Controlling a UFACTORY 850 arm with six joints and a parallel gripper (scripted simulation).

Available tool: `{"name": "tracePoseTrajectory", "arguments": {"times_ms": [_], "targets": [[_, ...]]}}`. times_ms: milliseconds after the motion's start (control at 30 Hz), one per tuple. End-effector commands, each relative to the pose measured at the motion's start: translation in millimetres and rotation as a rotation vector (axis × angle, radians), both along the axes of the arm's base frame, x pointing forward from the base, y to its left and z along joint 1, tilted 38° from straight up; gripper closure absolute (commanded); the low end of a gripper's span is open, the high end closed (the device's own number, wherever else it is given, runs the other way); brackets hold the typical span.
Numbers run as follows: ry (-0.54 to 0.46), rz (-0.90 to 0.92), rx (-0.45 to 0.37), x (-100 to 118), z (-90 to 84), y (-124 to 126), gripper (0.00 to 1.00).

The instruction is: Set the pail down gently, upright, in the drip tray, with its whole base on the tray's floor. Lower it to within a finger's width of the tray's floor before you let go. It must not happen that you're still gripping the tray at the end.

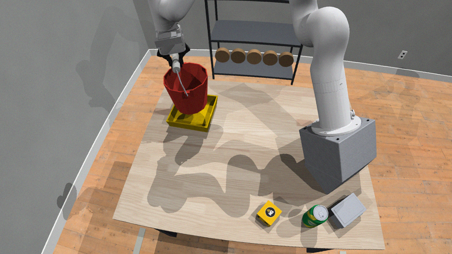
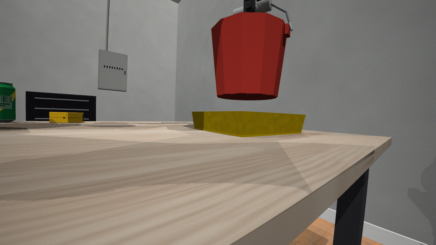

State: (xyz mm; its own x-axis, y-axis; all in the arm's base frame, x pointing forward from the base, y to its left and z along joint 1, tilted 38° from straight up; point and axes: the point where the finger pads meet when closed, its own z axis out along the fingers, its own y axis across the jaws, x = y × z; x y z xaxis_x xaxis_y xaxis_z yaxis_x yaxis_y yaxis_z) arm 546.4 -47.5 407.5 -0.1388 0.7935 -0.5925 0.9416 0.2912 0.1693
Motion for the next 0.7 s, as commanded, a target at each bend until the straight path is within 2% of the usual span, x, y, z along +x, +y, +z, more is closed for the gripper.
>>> {"name": "tracePoseTrajectory", "arguments": {"times_ms": [0,667], "targets": [[-0.002,0.0,0.0,0.5,0.4,0.0,1.0],[-0.002,0.0,0.0,2.7,-5.2,-3.8,1.0]]}}
